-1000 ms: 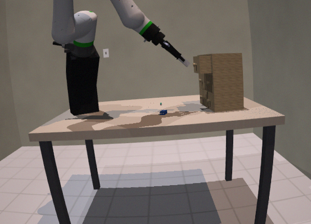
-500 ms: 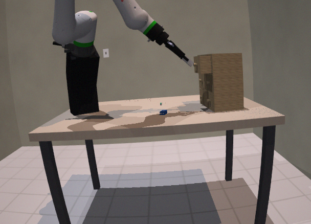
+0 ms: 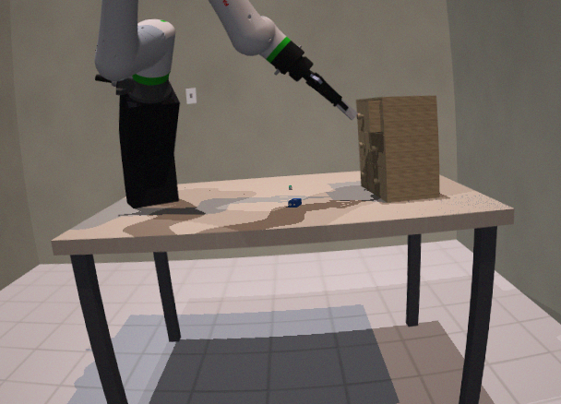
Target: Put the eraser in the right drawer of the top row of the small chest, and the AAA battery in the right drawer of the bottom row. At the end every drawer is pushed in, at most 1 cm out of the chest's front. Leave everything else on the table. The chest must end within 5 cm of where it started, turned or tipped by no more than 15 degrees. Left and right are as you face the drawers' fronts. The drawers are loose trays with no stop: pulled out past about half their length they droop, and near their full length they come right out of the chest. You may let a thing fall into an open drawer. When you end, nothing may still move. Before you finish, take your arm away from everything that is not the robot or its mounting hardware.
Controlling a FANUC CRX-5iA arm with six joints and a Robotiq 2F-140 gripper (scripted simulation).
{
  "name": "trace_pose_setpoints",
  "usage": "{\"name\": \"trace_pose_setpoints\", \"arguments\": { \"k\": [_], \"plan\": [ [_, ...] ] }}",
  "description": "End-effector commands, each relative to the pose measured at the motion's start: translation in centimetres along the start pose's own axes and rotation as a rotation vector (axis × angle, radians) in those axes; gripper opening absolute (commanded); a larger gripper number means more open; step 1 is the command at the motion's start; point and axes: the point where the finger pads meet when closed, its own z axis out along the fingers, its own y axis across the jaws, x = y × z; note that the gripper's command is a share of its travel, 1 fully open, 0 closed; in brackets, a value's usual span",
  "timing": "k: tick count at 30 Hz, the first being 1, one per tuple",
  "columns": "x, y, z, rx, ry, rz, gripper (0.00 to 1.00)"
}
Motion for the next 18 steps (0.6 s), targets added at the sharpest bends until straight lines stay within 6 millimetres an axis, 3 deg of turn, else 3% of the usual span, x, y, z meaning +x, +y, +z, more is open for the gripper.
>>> {"name": "trace_pose_setpoints", "arguments": {
  "k": [1,18],
  "plan": [
    [0.5,0.0,0.5,-0.001,0.0,0.0,0.0],
    [2.0,0.0,2.0,-0.001,0.0,0.0,0.0]
  ]
}}
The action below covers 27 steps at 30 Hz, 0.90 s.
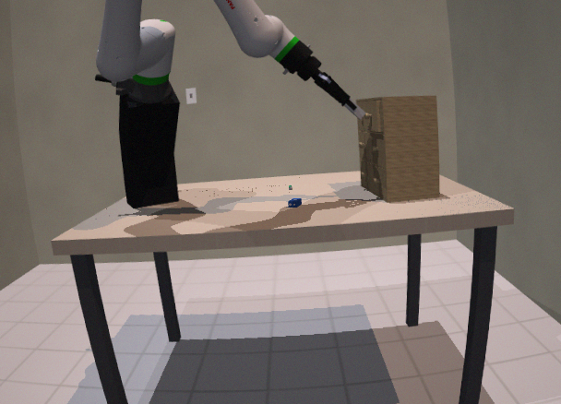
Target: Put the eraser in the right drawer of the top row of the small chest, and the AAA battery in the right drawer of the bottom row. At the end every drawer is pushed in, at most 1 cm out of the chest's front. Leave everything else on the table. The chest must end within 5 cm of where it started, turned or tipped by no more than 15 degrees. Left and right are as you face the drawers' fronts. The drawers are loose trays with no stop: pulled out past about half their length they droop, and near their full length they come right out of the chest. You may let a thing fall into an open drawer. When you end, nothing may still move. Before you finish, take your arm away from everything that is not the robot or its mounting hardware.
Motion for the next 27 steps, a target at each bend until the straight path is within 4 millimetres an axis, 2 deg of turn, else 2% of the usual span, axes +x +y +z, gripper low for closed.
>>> {"name": "trace_pose_setpoints", "arguments": {
  "k": [1,27],
  "plan": [
    [0.3,-0.01,0.28,-0.001,0.0,0.0,0.0],
    [0.92,-0.01,0.9,-0.001,0.0,0.0,0.0]
  ]
}}
